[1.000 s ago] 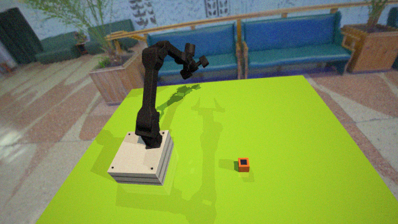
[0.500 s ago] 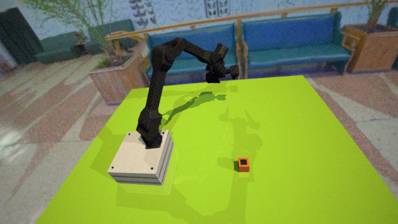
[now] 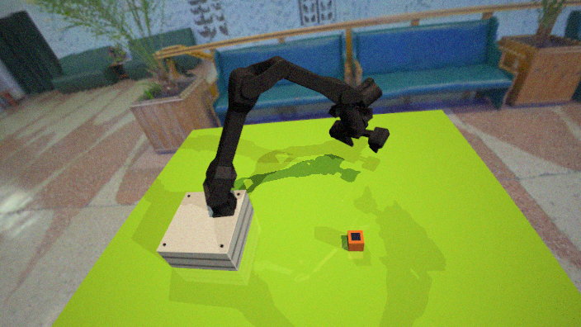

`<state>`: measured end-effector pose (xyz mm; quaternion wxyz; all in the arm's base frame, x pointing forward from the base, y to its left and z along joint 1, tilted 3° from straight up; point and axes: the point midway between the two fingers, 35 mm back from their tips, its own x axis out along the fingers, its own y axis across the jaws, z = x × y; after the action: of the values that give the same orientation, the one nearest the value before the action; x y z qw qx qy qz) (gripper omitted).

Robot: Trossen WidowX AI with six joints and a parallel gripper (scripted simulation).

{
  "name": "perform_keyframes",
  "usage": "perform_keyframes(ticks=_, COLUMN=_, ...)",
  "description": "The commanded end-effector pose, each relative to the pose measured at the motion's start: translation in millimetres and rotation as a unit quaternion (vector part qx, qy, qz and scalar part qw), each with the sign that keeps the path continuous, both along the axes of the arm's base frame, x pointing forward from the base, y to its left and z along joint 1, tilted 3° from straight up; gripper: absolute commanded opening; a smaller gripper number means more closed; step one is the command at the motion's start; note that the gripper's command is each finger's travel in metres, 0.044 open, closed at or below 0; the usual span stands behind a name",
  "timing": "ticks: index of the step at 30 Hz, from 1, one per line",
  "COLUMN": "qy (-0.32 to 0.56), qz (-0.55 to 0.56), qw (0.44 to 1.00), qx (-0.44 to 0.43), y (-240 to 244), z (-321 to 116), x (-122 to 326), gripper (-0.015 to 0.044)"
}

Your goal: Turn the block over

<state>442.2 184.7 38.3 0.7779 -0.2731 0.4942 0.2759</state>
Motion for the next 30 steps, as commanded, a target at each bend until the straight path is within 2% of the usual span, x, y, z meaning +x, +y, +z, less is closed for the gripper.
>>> perform_keyframes(ticks=1, qy=0.042, qz=-0.104, qw=0.994, qx=-0.009, y=-73.0, z=0.6, x=0.7, gripper=0.0440)
perform_keyframes(ticks=8, qy=0.106, qz=-0.261, qw=0.960, qx=-0.014, y=-176.1, z=3.2, x=-17.3, gripper=0.0440)
perform_keyframes(ticks=15, qy=0.170, qz=-0.418, qw=0.892, qx=-0.011, y=-270.3, z=9.7, x=-61.5, gripper=0.0440)
perform_keyframes(ticks=18, qy=0.182, qz=-0.444, qw=0.877, qx=-0.009, y=-284.1, z=11.1, x=-76.0, gripper=0.0440)
perform_keyframes(ticks=24, qy=0.182, qz=-0.444, qw=0.877, qx=-0.009, y=-284.1, z=11.1, x=-76.0, gripper=0.0440)
perform_keyframes(ticks=28, qy=0.182, qz=-0.444, qw=0.877, qx=-0.009, y=-285.7, z=-21.2, x=-75.8, gripper=0.0440)
perform_keyframes(ticks=30, qy=0.182, qz=-0.444, qw=0.877, qx=-0.009, y=-285.8, z=-24.0, x=-75.9, gripper=0.0440)
